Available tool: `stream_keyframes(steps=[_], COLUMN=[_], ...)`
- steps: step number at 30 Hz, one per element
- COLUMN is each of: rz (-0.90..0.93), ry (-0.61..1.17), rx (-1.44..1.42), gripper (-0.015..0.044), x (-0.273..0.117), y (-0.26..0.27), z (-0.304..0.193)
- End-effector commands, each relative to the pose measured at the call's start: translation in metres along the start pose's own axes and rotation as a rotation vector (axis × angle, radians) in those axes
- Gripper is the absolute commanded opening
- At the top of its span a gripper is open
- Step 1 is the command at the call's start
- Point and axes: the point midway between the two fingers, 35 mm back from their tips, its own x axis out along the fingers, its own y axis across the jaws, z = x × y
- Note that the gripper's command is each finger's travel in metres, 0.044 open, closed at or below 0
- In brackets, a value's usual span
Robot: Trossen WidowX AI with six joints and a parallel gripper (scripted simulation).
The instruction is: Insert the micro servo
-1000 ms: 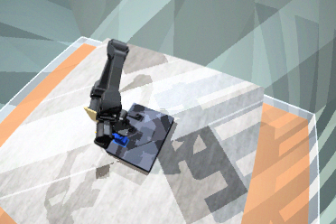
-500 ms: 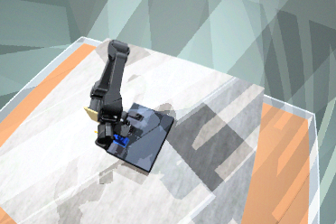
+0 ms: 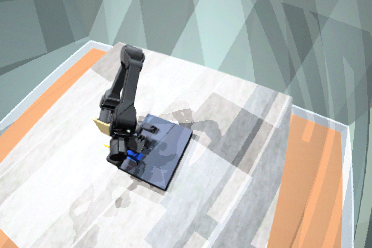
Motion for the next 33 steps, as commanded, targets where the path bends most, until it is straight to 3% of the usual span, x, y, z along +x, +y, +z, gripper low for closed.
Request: stream_keyframes(steps=[1,23,30,33], rz=[0.002,0.003,0.003,0.002], ry=[-0.006,-0.006,-0.006,-0.006], rx=[0.007,0.007,0.007,0.007], gripper=[0.0,0.0,0.0184,0.0188], x=[0.004,0.021,0.019,0.016], y=[0.0,0.0,0.0,0.0], z=[0.0,0.0,0.0,0.0])
